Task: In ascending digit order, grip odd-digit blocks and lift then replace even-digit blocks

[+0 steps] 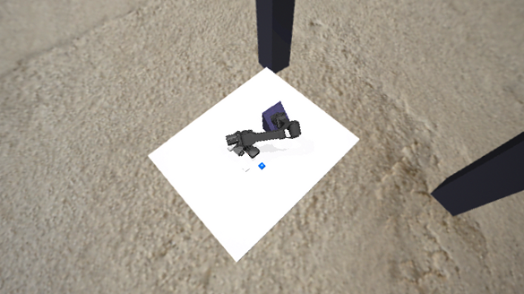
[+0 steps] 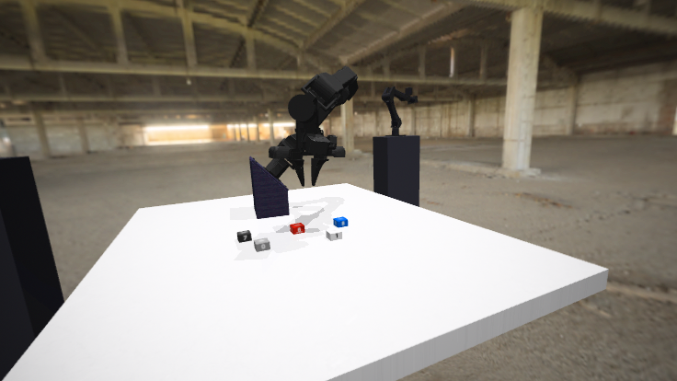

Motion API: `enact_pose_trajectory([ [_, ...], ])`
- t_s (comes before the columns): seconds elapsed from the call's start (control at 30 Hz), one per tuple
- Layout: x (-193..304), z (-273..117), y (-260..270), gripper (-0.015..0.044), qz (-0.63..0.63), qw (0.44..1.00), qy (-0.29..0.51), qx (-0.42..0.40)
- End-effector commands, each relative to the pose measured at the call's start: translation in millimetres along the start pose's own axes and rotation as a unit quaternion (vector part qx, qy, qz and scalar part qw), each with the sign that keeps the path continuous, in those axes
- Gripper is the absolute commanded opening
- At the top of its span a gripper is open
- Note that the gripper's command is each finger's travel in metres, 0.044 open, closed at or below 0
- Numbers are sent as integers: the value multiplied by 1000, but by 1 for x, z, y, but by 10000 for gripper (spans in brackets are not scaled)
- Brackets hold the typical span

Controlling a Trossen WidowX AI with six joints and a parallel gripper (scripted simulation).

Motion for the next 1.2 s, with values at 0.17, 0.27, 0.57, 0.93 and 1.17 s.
enact_pose_trajectory([
  [0.17,40,1,93,120,2,1000,12,-28],
  [0.27,40,1,93,120,2,1000,12,-28],
  [0.57,40,71,97,278,1,1000,11,-29],
  [0.93,42,84,99,400,1,999,12,-30],
  [1.17,42,95,99,400,1,999,12,-30],
])
Point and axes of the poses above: the point midway between the two fingers, 35 mm back from their tips, its own z axis out along the fingers, its own y axis across the jaws, x = y × z, the point moved 8 cm from there along -z, back along the fingers, and after that the axes turned 12 degrees about z, right-handed, at the moved point
